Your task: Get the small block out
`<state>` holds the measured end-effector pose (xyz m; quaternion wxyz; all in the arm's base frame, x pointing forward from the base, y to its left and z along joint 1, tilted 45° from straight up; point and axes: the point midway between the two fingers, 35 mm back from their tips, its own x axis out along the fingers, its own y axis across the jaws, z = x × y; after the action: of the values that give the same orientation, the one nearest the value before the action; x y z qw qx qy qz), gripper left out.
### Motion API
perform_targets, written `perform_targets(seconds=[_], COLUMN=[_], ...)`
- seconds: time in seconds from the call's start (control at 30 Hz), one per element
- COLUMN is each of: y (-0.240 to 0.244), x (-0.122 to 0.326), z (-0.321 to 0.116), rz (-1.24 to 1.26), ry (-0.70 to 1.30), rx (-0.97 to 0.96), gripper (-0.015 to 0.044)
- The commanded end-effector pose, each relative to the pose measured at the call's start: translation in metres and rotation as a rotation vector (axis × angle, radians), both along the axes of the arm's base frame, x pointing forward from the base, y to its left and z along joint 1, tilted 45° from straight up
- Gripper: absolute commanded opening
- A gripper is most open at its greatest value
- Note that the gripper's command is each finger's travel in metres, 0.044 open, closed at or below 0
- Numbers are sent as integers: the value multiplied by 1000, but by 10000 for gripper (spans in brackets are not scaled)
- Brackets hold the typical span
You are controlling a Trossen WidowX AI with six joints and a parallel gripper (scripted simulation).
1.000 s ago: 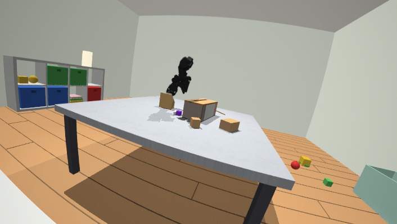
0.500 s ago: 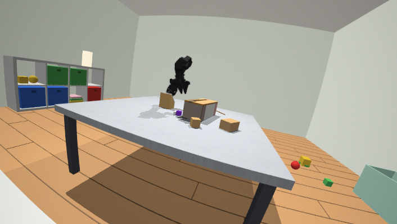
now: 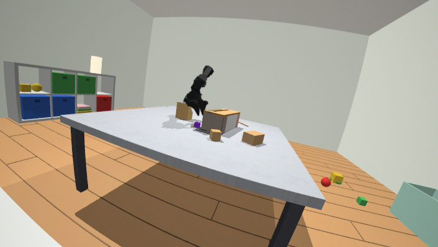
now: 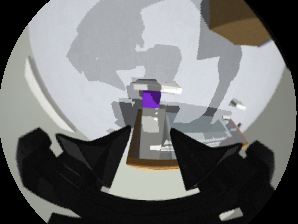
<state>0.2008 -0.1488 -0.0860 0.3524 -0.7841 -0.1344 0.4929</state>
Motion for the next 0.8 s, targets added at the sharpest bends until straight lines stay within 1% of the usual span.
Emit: perform_targets(seconds=[0.0, 0.77], y=[14, 34], x=[-2, 3], z=[-9, -36], rz=[-6, -6], ry=[2, 2], rx=[14, 13], gripper=[285, 285])
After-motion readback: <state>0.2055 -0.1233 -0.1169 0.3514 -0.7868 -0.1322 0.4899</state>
